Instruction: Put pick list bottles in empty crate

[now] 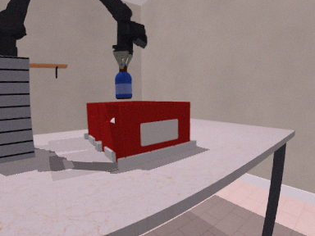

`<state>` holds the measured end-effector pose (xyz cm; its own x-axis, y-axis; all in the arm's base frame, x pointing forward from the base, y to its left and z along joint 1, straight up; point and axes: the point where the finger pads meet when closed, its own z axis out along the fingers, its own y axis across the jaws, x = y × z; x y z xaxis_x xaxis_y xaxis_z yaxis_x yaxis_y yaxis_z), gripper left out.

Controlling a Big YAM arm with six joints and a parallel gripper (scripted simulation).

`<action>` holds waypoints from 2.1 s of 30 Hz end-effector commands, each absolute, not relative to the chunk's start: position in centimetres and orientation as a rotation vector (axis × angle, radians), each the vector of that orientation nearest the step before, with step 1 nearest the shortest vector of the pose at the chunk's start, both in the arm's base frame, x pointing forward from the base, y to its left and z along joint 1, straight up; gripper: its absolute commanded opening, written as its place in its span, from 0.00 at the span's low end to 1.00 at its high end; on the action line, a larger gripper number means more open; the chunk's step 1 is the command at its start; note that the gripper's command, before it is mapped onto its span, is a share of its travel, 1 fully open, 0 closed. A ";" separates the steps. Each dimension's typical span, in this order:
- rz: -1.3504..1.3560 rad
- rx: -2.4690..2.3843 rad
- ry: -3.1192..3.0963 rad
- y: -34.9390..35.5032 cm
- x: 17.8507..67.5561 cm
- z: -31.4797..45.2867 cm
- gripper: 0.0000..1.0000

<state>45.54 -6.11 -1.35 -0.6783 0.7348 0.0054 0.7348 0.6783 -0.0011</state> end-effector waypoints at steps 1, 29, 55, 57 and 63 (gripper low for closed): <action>-0.032 -1.312 -2.929 -6.8 47.6 0.9 0.00; -0.040 -1.318 -2.946 -6.9 48.5 1.4 0.00; -0.031 -1.310 -2.927 -6.8 47.4 0.6 0.00; -0.037 -1.315 -2.939 -6.9 48.0 1.1 0.00; -0.038 -1.315 -2.941 -6.9 48.2 1.2 0.00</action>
<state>45.44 -6.11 -1.53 -0.6782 0.7349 0.0037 0.7349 0.6782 0.0003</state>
